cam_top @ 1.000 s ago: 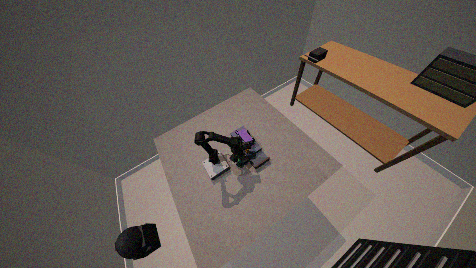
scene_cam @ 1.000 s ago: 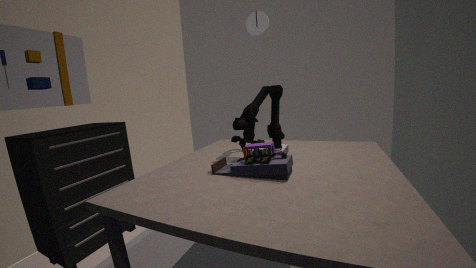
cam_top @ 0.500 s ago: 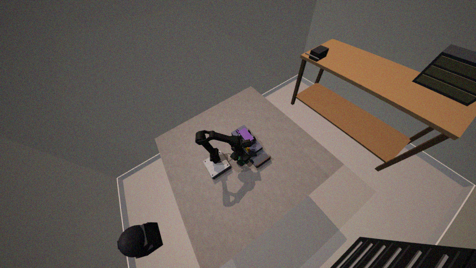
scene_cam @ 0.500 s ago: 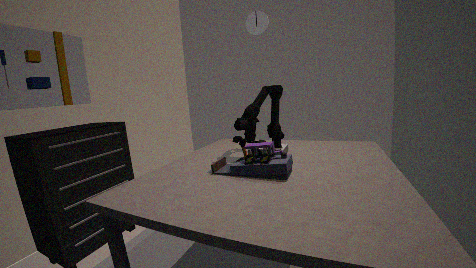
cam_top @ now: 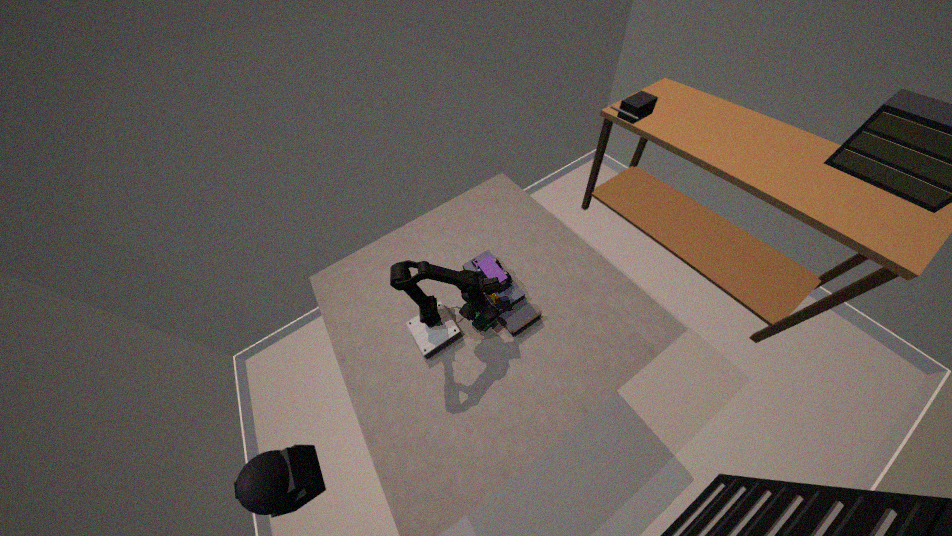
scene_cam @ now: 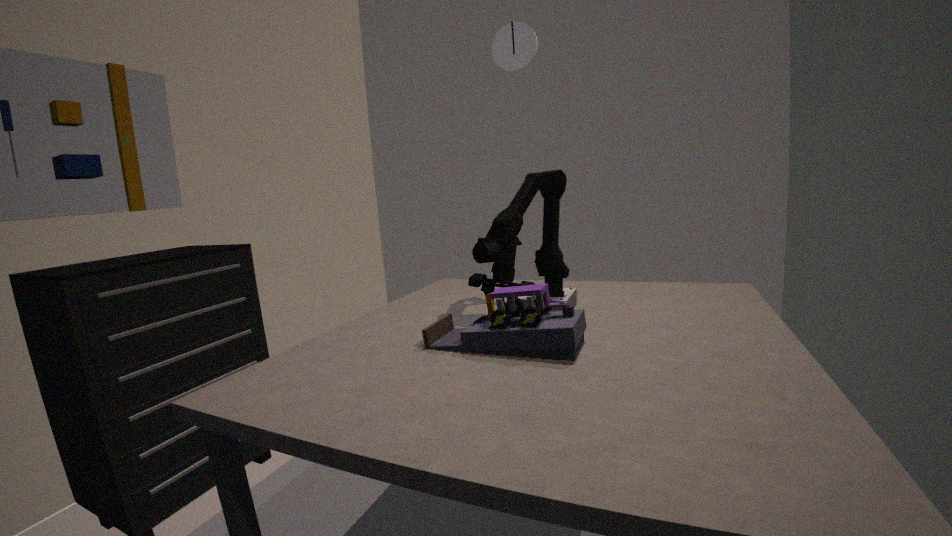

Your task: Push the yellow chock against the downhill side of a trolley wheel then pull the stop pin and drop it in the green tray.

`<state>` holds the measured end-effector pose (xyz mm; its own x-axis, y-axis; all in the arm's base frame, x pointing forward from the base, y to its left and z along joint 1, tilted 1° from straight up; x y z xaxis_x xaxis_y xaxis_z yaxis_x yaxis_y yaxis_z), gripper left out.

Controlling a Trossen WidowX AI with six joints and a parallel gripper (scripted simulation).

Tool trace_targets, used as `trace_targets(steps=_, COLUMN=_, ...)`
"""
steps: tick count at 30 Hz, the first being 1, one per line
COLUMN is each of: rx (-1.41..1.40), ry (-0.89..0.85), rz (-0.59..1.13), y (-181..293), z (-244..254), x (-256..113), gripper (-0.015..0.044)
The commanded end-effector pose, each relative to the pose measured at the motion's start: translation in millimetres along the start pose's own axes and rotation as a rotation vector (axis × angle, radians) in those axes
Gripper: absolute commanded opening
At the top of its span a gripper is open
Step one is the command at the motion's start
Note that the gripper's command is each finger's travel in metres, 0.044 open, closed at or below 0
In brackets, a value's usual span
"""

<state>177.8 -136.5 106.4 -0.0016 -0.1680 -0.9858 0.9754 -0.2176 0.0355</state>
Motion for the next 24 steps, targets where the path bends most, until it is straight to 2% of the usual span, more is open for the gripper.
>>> trace_targets(steps=1, rx=0.002, ry=-0.003, rz=-0.003, y=-1.1, z=-2.7, x=1.5, gripper=0.0190)
trace_targets(steps=24, rx=0.002, ry=-0.002, rz=-0.003, y=-1.9, z=-15.0, x=6.3, gripper=0.0190)
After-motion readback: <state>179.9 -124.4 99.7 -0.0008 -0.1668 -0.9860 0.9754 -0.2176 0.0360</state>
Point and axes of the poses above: the point midway between the two fingers, 35 mm back from their tips, its own x axis out along the fingers, its own z axis across the jaws, y = z × x, the point moved 8 cm from there along -x, back along the fingers, and after that the axes turned 9 degrees about x, right-handed, at the moved point
